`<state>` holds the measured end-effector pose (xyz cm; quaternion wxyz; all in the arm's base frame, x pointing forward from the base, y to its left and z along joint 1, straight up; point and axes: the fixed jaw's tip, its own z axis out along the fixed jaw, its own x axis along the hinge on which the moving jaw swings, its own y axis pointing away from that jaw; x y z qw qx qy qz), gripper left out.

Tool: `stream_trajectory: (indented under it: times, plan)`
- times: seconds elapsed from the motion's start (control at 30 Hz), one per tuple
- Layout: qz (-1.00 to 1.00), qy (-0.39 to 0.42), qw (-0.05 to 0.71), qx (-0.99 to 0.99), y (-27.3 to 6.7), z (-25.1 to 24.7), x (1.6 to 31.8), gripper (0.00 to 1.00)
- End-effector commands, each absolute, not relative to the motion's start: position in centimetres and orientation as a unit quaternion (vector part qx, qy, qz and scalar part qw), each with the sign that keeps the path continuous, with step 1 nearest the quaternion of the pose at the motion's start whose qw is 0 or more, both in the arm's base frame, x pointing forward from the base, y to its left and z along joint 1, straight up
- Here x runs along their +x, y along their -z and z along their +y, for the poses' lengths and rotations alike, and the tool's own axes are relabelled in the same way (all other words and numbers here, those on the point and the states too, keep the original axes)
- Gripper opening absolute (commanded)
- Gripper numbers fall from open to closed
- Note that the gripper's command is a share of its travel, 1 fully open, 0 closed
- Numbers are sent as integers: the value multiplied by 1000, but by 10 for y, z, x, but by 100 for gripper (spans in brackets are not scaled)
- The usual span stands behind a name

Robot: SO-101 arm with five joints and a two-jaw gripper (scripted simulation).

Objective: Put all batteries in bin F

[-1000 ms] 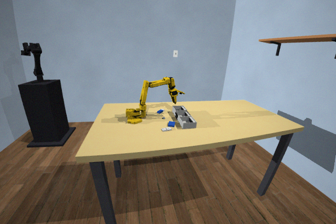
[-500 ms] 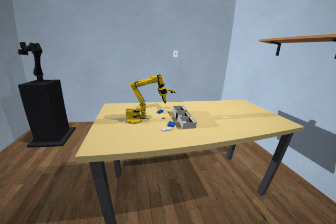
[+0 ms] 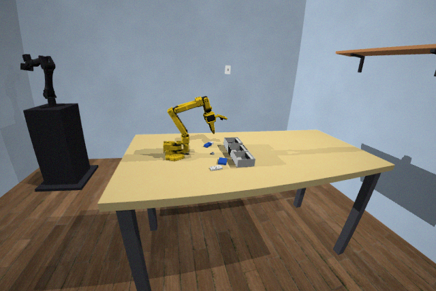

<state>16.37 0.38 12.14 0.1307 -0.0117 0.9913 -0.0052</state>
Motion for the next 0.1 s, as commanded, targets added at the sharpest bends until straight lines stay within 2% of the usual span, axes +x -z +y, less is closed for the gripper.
stream_trajectory:
  times: [0.0, 0.07]
  plan:
    - [989, 7, 147, -11, -127, 2, 163, 13]
    - [989, 7, 147, -11, -127, 2, 163, 13]
